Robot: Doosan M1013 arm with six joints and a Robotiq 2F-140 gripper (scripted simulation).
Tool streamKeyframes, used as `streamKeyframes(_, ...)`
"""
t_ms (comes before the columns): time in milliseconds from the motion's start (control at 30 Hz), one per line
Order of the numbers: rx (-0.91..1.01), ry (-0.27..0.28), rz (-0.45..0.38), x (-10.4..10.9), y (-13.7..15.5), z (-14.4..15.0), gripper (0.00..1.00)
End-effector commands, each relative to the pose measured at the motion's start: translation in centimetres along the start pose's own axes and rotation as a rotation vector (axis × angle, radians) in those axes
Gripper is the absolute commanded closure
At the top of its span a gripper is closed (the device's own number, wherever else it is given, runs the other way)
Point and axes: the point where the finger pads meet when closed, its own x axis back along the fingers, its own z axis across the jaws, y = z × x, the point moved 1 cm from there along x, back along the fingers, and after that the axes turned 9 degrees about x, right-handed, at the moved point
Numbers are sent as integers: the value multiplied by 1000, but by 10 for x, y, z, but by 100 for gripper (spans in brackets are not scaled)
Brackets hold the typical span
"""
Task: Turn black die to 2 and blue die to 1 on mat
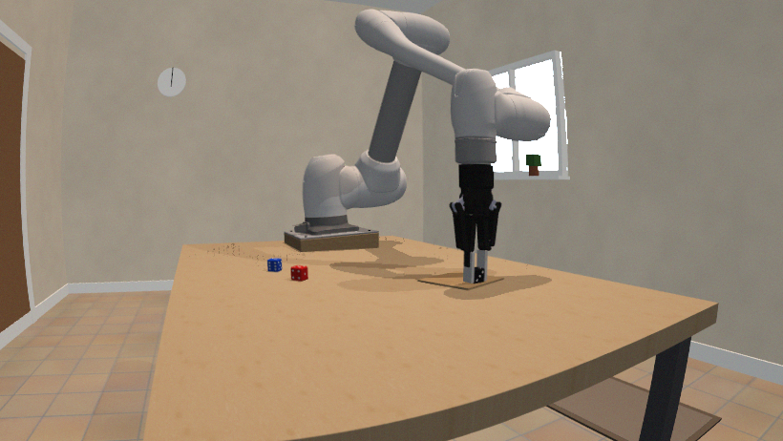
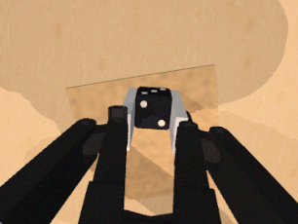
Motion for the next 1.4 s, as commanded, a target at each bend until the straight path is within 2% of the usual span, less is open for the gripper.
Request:
streamKeyframes(0, 0, 0, 0, 0, 0, 0, 76)
streamKeyframes(600, 0, 0, 0, 0, 0, 0, 76)
streamKeyframes(933, 0, 0, 0, 0, 0, 0, 67)
streamKeyframes(1367, 0, 0, 0, 0, 0, 0, 65)
